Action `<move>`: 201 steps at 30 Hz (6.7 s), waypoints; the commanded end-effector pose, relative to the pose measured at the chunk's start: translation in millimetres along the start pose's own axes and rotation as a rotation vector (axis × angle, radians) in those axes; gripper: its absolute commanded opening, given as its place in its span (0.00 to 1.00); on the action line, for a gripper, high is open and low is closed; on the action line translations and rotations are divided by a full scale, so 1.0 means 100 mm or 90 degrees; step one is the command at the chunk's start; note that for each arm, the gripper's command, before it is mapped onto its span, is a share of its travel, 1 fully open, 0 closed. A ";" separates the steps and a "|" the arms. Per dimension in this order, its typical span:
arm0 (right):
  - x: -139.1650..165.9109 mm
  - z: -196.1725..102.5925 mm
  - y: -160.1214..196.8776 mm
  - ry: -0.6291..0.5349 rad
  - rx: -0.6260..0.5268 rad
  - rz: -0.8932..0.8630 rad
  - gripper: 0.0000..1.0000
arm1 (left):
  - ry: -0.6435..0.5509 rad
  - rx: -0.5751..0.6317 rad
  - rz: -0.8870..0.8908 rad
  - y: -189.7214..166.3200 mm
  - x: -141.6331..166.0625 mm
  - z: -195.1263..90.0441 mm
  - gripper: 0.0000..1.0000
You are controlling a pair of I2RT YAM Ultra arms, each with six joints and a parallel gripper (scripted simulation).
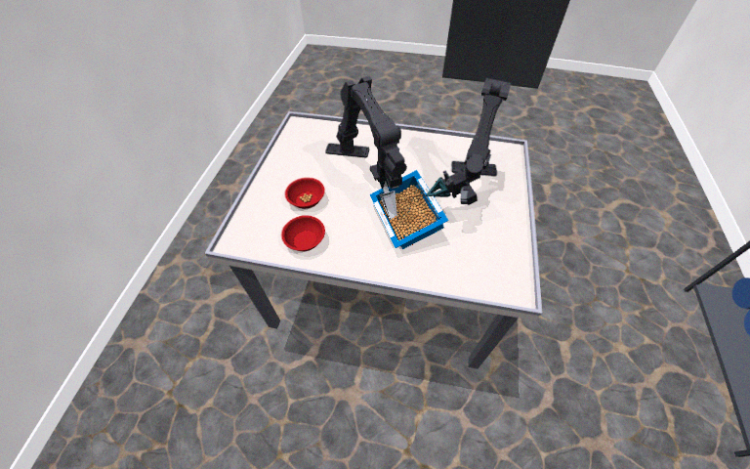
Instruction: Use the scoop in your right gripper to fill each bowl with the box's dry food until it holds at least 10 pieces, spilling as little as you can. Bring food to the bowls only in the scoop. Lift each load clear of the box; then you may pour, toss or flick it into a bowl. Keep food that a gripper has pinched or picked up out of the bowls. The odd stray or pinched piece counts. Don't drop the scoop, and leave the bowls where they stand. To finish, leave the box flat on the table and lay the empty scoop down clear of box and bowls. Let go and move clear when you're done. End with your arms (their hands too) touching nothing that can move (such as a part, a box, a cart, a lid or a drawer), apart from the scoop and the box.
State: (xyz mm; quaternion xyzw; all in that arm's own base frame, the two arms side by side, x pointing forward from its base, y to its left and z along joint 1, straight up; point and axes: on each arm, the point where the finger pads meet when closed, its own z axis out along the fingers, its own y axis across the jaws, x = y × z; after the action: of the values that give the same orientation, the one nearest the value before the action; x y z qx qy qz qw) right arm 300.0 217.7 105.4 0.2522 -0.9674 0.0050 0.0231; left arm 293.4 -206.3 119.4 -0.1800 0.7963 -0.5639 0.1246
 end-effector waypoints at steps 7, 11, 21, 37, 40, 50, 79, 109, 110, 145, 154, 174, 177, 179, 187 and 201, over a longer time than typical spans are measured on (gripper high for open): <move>-0.19 -0.05 -0.05 -0.075 0.002 0.004 0.00 | -0.015 0.057 0.074 -0.38 -0.10 -0.05 0.00; -0.25 -0.01 -0.04 -0.092 0.001 0.002 0.00 | -0.015 0.057 0.074 -0.38 -0.10 -0.05 0.00; -0.38 0.05 -0.06 -0.128 0.001 0.006 0.00 | -0.015 0.057 0.074 -0.38 -0.10 -0.05 0.00; -0.58 0.32 0.01 -0.158 0.001 -0.005 0.00 | -0.015 0.057 0.074 -0.38 -0.10 -0.05 0.00; -0.63 0.28 -0.01 -0.180 0.000 -0.003 0.00 | -0.015 0.057 0.074 -0.38 -0.10 -0.05 0.00; -0.71 0.27 -0.01 -0.205 -0.006 -0.001 0.00 | -0.015 0.057 0.074 -0.38 -0.10 -0.05 0.00; -0.96 0.23 0.08 -0.286 -0.003 -0.011 0.00 | -0.012 0.057 0.075 -0.38 -0.09 -0.04 0.00; -0.90 0.03 0.02 -0.497 -0.001 -0.005 0.00 | -0.012 0.057 0.075 -0.38 -0.09 -0.04 0.00; -0.90 0.03 0.05 -0.504 -0.002 -0.010 0.00 | -0.012 0.057 0.075 -0.38 -0.09 -0.04 0.00; -0.80 -0.09 -0.08 -0.635 0.004 0.007 0.00 | -0.012 0.057 0.075 -0.38 -0.09 -0.04 0.00; -0.78 -0.20 -0.07 -0.607 -0.001 0.004 0.00 | -0.012 0.057 0.075 -0.38 -0.09 -0.04 0.00; -0.77 -0.31 0.01 -0.604 -0.003 -0.003 0.00 | -0.012 0.057 0.075 -0.38 -0.09 -0.04 0.00; -0.77 -0.57 -0.14 -0.620 -0.002 0.009 0.00 | -0.012 0.057 0.075 -0.38 -0.09 -0.04 0.00; -0.74 -0.51 -0.22 -0.604 -0.001 0.015 0.00 | -0.012 0.057 0.075 -0.38 -0.09 -0.04 0.00; -0.57 -0.29 -0.53 -0.559 0.010 0.046 0.00 | -0.012 0.057 0.075 -0.38 -0.09 -0.04 0.00; -0.18 -0.08 -1.29 -0.518 0.051 0.150 0.00 | -0.012 0.057 0.075 -0.38 -0.09 -0.04 0.00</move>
State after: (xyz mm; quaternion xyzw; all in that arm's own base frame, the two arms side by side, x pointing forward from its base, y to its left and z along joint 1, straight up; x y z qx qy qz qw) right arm 382.1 128.1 105.8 0.1300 -0.9199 -0.0560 -0.3657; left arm 294.0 -205.8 119.3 -0.1811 0.7963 -0.5632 0.1260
